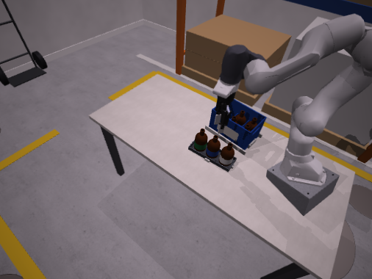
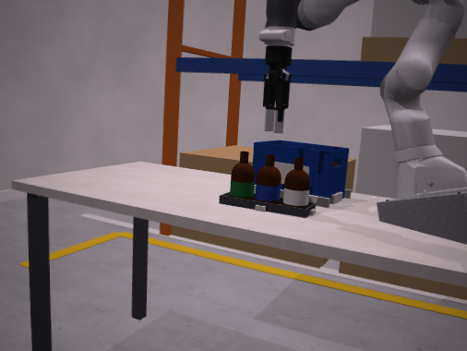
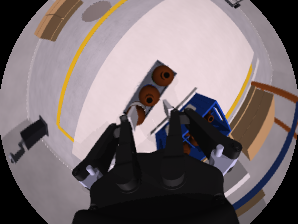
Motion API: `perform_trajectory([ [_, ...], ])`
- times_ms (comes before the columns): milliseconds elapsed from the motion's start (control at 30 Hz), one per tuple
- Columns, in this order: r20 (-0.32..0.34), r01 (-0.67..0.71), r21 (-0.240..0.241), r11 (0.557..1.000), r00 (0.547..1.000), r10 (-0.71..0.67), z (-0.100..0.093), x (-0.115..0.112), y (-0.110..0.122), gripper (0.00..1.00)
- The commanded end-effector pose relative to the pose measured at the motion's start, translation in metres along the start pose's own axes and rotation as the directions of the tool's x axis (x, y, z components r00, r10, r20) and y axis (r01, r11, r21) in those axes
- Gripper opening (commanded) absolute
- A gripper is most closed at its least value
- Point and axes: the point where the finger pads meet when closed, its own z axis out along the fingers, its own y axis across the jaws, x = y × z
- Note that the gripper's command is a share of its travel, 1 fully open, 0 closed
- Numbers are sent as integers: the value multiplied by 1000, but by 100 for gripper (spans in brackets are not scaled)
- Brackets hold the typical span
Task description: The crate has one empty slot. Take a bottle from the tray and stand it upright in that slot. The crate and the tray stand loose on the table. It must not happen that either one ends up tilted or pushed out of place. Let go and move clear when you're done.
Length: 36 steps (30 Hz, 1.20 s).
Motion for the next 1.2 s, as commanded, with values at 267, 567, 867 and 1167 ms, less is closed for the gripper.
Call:
perform_trajectory([
  [267, -5, -13, 0, 1000, 1000, 13, 0, 2, 0, 38],
  [567, -5, -13, 0, 1000, 1000, 13, 4, 2, 0, 38],
  [867, -5, -13, 0, 1000, 1000, 13, 13, 2, 0, 38],
  [1167, -5, -13, 0, 1000, 1000, 13, 24, 3, 0, 38],
])
